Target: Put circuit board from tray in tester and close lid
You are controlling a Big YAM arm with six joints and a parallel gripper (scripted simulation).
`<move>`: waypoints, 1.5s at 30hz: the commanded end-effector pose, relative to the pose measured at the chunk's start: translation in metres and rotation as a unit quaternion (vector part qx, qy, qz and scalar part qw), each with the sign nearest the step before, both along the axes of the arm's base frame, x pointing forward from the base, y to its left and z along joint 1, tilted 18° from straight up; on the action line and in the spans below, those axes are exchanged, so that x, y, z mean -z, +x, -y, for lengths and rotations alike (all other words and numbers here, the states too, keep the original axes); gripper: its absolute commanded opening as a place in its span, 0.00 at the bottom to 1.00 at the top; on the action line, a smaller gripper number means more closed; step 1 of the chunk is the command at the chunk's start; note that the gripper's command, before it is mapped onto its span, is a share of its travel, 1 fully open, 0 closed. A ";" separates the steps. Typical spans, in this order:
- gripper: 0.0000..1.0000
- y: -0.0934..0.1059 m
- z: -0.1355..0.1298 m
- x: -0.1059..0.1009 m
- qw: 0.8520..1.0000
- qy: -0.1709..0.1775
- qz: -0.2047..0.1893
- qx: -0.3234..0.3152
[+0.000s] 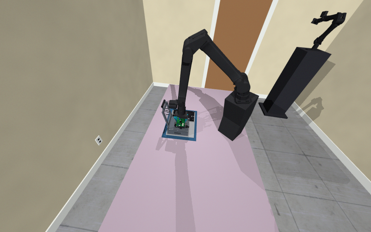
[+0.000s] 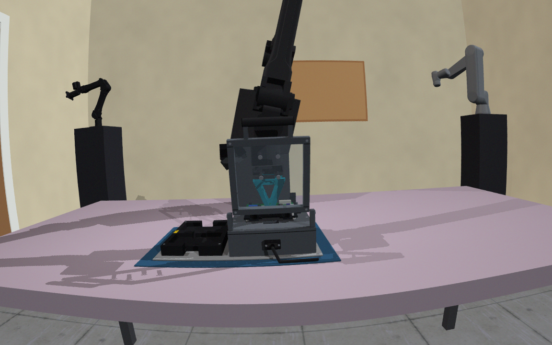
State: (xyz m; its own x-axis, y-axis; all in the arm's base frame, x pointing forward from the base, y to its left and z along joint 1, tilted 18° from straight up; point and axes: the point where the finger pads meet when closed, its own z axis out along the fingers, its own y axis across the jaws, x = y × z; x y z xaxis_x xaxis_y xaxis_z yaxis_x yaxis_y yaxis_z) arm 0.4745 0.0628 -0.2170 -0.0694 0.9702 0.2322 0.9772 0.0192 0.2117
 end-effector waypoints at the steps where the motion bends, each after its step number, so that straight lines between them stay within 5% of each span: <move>1: 0.72 0.010 -0.006 -0.007 1.000 -0.002 0.015 -0.010; 45: 0.72 0.002 -0.006 -0.004 1.000 -0.003 0.012 -0.010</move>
State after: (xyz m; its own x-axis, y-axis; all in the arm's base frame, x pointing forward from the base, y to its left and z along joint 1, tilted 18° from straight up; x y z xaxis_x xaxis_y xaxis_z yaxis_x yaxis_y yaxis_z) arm 0.4745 0.0628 -0.2170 -0.0693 0.9702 0.2321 0.9772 0.0192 0.2117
